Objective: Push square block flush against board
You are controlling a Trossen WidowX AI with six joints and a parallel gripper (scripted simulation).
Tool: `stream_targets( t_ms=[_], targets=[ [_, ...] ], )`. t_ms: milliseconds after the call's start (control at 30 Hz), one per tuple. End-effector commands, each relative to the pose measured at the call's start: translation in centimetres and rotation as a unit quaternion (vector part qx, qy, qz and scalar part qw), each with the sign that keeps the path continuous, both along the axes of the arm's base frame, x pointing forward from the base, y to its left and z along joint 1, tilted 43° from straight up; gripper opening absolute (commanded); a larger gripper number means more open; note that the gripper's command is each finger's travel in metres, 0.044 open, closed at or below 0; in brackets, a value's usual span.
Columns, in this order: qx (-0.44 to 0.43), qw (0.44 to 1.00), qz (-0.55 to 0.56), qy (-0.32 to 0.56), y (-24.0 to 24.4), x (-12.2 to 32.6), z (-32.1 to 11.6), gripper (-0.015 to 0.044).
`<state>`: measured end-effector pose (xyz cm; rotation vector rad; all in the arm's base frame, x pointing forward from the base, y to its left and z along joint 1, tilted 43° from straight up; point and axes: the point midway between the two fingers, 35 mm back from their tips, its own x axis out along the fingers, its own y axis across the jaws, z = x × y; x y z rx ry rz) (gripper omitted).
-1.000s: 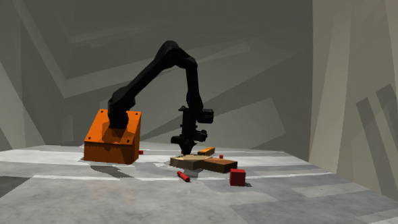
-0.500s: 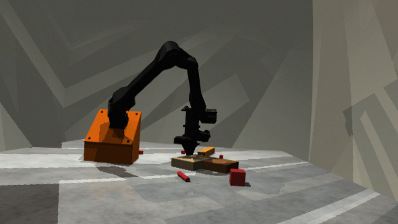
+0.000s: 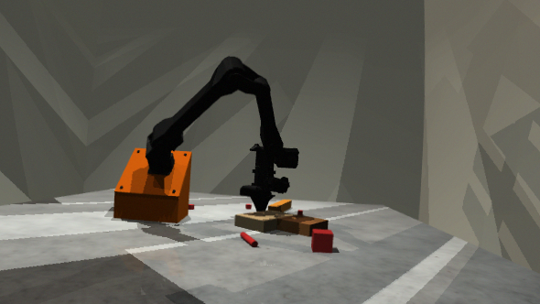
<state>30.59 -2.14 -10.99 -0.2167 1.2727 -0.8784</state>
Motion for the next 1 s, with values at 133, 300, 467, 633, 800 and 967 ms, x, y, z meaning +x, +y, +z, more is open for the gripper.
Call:
stream_targets(
  t_ms=[133, 300, 467, 633, 800, 967],
  targets=[
    [-0.003, 1.000, -0.001, -0.003, -0.5, 0.9, 0.5, 0.0000],
    [-0.003, 1.000, -0.001, -0.003, -0.7, 1.2, 0.6, 0.0000],
    [-0.003, 1.000, -0.001, -0.003, -0.4, 0.8, 0.4, 0.0000],
    [-0.003, 1.000, -0.001, -0.003, -0.1, 0.1, 0.1, 0.0000],
    [-0.003, 1.000, -0.001, -0.003, 0.2, -0.6, -0.3, 0.0000],
    [-0.003, 1.000, -0.001, -0.003, 0.5, -1.3, -0.6, 0.0000]
  ],
)
